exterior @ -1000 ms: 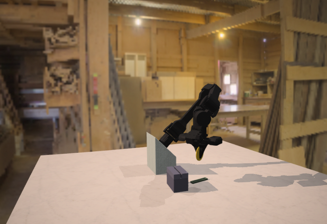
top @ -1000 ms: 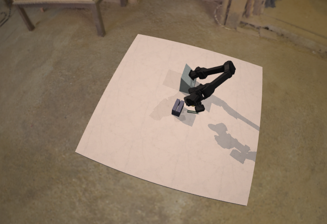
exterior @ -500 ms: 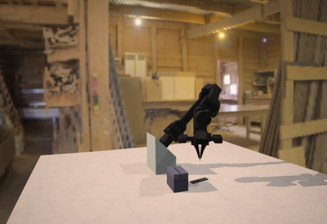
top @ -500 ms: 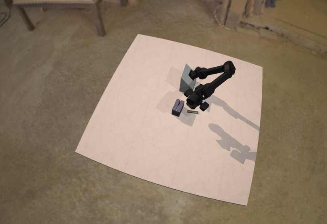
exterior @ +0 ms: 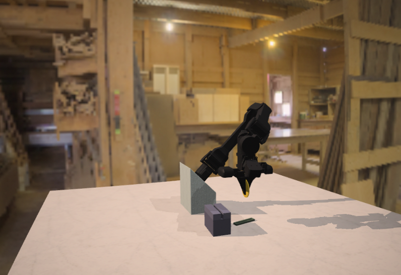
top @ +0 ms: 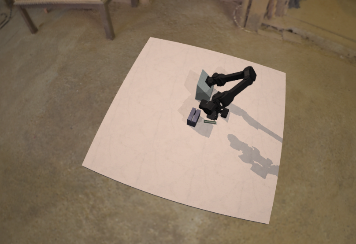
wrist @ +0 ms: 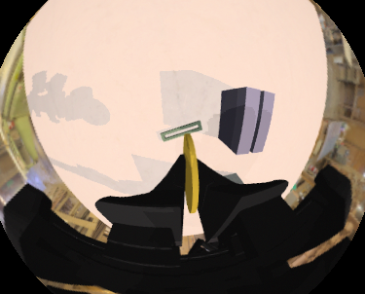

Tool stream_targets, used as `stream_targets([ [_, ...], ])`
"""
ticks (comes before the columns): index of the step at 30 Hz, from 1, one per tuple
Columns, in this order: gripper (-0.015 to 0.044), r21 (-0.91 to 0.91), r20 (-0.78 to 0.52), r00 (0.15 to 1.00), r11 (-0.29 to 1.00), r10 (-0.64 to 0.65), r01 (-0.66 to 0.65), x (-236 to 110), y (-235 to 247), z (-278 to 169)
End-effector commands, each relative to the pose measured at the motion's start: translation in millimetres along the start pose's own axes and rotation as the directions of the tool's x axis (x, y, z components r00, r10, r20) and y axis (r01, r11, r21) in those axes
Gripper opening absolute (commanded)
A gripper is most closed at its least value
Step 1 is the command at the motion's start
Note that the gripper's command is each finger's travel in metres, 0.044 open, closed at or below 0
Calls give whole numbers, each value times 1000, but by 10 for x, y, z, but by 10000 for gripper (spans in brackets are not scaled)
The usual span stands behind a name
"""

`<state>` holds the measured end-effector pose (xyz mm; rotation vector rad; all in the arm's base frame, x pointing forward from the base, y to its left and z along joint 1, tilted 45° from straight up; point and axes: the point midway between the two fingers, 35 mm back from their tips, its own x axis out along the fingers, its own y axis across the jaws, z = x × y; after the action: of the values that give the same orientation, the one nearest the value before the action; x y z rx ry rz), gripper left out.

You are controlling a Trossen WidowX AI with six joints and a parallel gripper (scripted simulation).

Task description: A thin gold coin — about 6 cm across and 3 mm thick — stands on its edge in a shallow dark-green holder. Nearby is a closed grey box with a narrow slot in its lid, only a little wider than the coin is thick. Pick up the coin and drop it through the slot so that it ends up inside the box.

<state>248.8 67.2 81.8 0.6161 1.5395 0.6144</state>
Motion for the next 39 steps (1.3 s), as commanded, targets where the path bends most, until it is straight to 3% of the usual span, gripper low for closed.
stream_targets([
  [1, 0, -23, -1, 1000, 1000, -2, 2, -1, -5, 3],
  [39, 0, -24, 3, 1000, 1000, -11, 11, -20, -919, 281],
])
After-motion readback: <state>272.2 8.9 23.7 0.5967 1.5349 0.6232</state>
